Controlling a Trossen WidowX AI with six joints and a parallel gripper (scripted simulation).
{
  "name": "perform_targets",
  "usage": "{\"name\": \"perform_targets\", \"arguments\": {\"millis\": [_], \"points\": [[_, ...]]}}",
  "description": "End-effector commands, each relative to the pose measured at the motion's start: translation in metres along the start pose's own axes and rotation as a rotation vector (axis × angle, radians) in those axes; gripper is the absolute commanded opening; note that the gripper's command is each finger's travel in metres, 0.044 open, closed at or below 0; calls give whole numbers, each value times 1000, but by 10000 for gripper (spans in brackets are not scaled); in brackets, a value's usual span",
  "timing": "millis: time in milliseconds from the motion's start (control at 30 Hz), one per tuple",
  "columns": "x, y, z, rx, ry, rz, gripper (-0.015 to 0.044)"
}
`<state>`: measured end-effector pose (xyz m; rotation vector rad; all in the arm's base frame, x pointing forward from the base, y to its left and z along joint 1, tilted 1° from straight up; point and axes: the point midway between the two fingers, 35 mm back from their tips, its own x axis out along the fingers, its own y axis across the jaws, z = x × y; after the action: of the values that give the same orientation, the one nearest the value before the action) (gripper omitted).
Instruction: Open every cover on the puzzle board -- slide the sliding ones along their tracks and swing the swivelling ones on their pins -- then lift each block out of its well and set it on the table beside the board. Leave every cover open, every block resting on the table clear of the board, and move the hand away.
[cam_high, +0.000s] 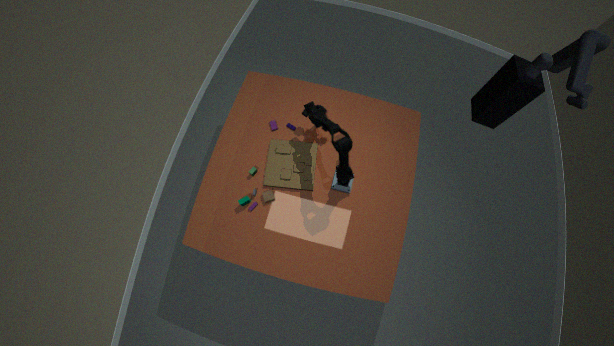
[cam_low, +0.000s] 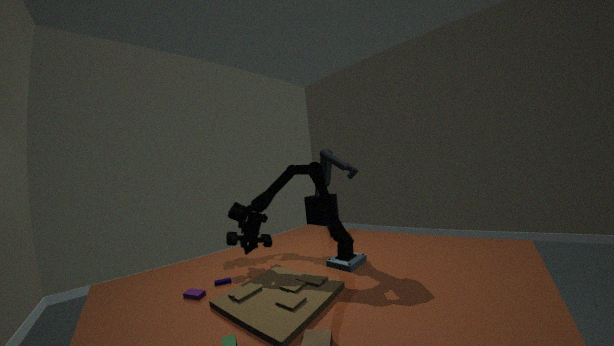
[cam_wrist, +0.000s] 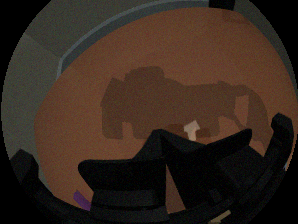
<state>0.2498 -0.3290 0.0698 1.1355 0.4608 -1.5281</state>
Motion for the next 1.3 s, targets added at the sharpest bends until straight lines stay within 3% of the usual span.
{"name": "perform_targets", "arguments": {"millis": [0, 1267], "points": [[-12, 10, -22, -118, 45, 21, 0], [-122, 11, -203, -1177, 365, 191, 0]]}}
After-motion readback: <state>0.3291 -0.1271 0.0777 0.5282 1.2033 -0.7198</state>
